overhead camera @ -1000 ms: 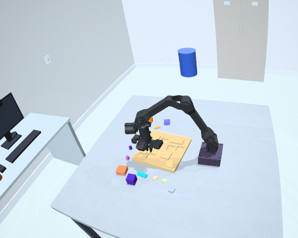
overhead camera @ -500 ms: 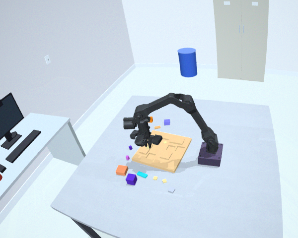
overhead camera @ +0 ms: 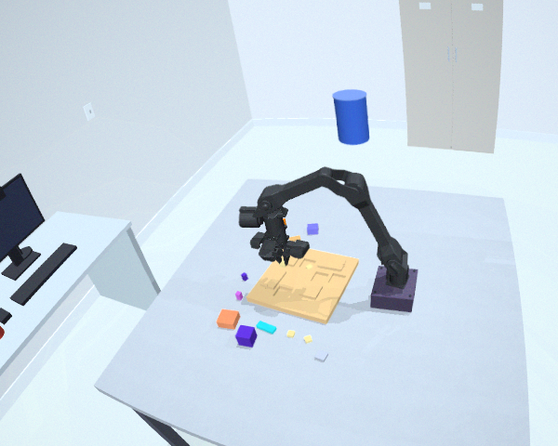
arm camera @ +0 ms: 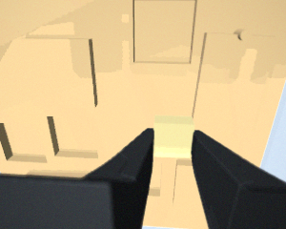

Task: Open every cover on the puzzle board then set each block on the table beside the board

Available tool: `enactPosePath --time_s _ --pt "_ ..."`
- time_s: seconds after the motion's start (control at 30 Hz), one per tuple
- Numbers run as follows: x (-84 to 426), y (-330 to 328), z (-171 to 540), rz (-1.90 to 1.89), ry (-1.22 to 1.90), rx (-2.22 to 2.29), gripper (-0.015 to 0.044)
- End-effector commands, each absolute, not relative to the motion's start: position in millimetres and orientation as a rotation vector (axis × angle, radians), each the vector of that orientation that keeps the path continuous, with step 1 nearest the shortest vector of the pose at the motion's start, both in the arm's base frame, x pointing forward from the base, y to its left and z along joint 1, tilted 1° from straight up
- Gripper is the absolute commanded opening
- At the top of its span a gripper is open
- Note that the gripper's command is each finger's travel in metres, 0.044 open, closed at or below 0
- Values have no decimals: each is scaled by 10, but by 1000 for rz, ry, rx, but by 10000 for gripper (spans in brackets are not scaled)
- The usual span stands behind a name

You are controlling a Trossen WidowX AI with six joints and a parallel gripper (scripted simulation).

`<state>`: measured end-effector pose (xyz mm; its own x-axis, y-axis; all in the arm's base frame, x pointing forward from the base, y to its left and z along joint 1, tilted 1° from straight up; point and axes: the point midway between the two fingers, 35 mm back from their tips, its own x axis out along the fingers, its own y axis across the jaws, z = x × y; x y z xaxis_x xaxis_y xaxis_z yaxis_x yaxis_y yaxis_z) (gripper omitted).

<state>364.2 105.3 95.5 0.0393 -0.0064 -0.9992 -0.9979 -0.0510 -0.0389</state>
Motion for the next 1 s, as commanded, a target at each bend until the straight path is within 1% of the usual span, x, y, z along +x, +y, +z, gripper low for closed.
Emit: enactPosePath --time_s 0.0,0.97 --pt "3645 917 984 1213 1152 -1273 80" --pt "3527 -225 990 1209 1160 -1280 80"
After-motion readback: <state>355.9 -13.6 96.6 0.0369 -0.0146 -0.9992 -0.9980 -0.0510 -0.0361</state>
